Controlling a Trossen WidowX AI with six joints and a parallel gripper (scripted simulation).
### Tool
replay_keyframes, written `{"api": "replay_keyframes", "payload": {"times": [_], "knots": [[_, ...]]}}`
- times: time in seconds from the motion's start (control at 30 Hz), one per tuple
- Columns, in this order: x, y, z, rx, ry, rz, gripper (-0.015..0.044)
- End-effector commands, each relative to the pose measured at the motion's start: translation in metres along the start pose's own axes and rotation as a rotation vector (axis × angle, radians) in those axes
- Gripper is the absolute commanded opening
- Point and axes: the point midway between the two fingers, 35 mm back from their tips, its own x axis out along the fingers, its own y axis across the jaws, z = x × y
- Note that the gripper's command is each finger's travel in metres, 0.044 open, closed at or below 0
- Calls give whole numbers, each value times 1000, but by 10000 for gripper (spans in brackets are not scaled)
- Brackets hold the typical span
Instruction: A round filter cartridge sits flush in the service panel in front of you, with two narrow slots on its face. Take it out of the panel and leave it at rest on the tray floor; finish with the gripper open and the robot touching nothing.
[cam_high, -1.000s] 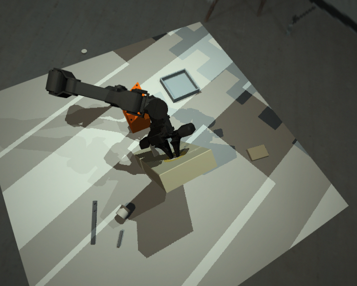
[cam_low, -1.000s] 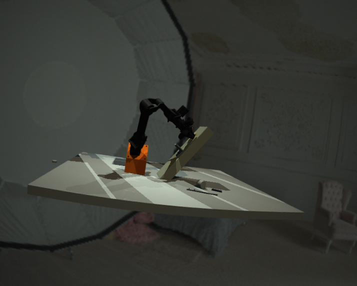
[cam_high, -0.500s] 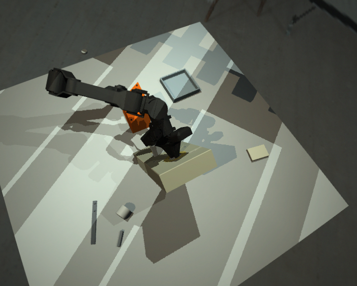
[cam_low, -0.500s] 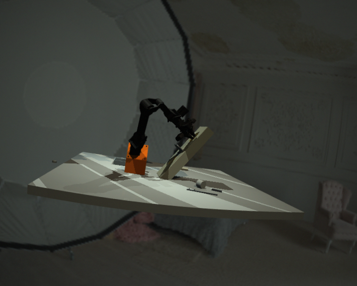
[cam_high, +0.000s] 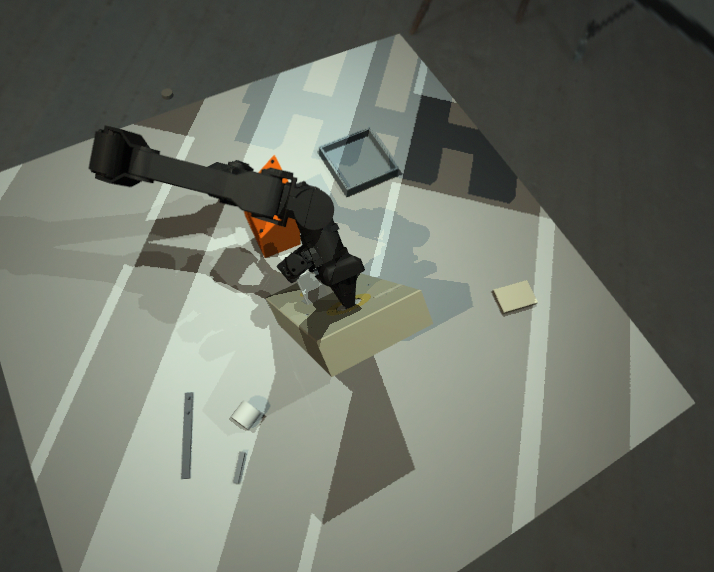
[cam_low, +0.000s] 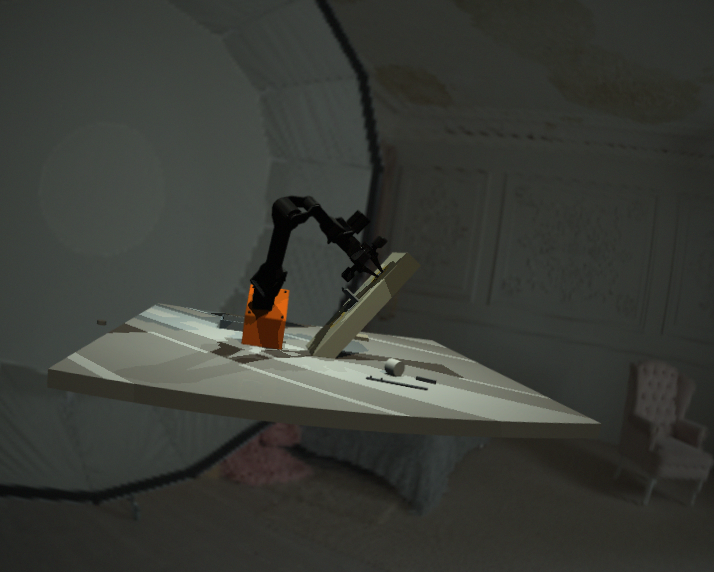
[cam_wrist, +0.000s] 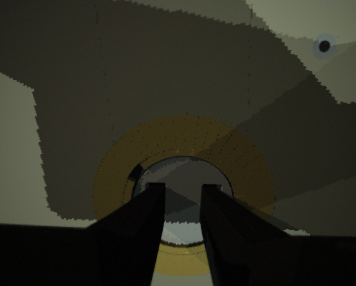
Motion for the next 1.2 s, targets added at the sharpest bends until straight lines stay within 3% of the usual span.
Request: {"api": "replay_keyframes", "payload": {"times": [0.0,0.6,0.77,1.17], "knots": [[5,0,-1,161,8,-5,0],[5,0,-1,776,7,-7,0],[2,0,-2,725,7,-9,0],[-59,0,-3,660,9,-18,0]]}}
